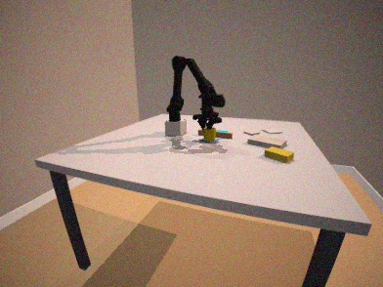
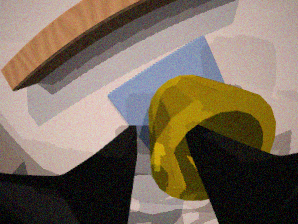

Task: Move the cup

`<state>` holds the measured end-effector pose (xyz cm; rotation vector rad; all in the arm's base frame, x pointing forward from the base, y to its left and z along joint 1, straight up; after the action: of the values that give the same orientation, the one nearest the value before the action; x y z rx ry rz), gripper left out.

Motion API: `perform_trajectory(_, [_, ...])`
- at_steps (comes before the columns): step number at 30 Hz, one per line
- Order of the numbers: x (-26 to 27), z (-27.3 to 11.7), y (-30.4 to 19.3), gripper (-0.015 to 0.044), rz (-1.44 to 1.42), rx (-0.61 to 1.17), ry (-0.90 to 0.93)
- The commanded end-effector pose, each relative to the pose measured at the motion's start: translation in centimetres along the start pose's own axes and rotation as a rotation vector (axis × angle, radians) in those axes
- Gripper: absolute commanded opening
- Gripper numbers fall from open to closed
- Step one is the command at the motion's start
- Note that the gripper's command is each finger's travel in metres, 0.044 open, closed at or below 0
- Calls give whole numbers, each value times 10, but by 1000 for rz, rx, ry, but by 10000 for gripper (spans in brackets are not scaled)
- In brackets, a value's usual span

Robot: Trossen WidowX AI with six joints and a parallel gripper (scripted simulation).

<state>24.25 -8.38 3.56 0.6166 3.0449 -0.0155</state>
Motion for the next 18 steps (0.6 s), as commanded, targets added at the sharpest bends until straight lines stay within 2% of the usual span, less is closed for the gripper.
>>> perform_trajectory(1, [4,6,0,167,-2,-3,13])
perform_trajectory(7, [4,6,0,167,-2,-3,13])
perform_trajectory(18, [2,4,0,93,0,0,7])
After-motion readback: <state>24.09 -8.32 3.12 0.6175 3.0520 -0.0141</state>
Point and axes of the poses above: the point midway between the two fingers, 35 mm back from their tips, its own z axis out along the fingers, its own x axis across the jaws, y = z × x, the point moved 4 cm from there along -z, back along the fingers, and after that the axes turned 8 degrees about -z, right-handed, at the moved point
